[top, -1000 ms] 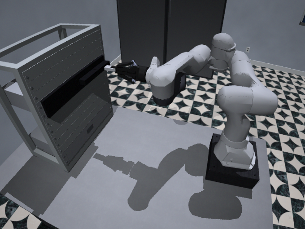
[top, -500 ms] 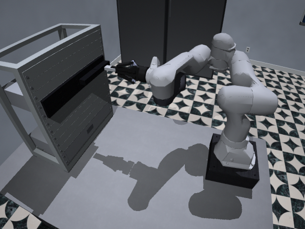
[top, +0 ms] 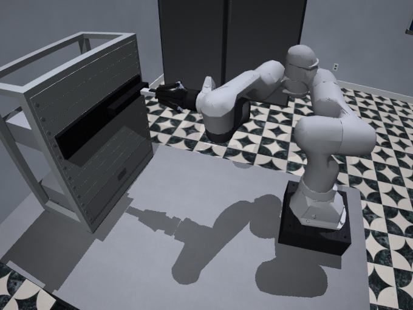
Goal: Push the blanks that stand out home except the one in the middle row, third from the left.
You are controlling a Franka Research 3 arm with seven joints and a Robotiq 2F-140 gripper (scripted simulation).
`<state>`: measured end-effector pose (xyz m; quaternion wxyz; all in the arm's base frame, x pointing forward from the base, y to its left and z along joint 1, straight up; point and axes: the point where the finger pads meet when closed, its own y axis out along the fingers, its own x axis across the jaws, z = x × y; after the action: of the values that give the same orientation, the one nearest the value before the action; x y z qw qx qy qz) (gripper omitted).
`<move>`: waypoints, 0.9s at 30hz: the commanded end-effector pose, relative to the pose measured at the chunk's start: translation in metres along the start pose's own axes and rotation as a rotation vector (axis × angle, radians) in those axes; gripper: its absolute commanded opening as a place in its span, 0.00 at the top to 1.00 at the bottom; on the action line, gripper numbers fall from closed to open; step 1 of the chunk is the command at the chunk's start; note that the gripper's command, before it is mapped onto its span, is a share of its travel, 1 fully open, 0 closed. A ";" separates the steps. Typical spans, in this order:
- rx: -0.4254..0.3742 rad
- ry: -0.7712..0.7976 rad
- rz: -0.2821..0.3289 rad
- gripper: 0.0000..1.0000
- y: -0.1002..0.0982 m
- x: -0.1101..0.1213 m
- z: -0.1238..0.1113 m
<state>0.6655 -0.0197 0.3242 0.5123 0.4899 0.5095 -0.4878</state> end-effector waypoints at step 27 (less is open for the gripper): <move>-0.006 0.001 -0.002 1.00 0.014 0.001 -0.005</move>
<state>0.6778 -0.0185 0.3241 0.5120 0.4913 0.5077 -0.4887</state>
